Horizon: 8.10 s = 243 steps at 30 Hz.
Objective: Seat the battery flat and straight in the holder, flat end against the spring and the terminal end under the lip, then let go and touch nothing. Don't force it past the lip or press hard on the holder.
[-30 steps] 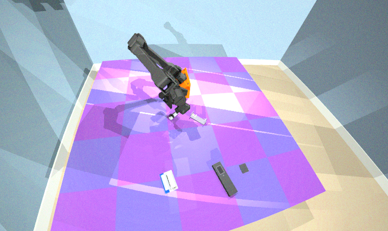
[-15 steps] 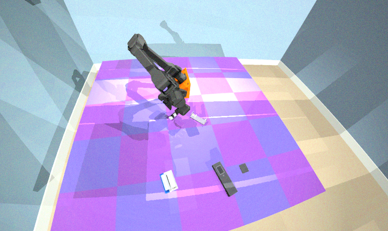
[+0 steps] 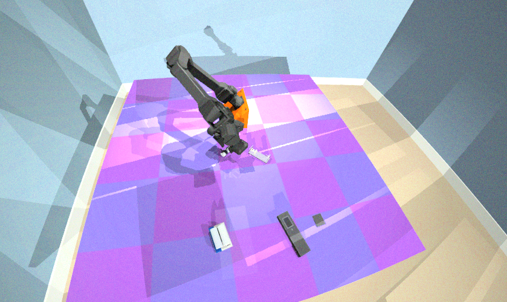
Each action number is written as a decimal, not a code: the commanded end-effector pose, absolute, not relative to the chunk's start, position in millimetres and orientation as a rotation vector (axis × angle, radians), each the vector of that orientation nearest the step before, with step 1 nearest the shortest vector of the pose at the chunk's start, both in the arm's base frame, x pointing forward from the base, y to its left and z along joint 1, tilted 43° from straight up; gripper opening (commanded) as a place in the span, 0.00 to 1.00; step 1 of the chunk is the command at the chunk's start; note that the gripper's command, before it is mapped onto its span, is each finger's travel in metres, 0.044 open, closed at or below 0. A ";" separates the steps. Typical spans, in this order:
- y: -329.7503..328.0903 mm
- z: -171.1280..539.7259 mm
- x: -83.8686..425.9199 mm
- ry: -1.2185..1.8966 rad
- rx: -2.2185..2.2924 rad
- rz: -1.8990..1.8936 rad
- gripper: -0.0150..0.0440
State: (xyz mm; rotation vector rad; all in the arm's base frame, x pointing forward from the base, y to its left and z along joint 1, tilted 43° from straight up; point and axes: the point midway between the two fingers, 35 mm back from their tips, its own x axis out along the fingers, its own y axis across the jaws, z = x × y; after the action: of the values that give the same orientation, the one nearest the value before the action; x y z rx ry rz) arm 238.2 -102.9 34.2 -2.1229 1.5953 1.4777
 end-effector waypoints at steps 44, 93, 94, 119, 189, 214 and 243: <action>-55.1 46.4 256.1 1.682 -1.948 1.142 0.39; 35.1 -36.3 290.9 1.628 -1.102 0.048 0.39; 33.9 -37.9 291.1 1.618 -1.099 0.055 0.39; 16.0 -55.9 292.7 1.456 -1.057 0.179 0.39; -10.4 -55.7 269.9 1.339 -0.991 0.298 0.39; -10.6 -62.6 274.1 1.492 -0.987 0.235 0.39; -10.8 -66.3 278.4 1.653 -0.997 0.155 0.39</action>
State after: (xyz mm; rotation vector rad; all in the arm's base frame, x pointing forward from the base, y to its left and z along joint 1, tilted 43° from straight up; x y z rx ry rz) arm 283.2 -6.9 -65.0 -0.9902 1.6150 0.1741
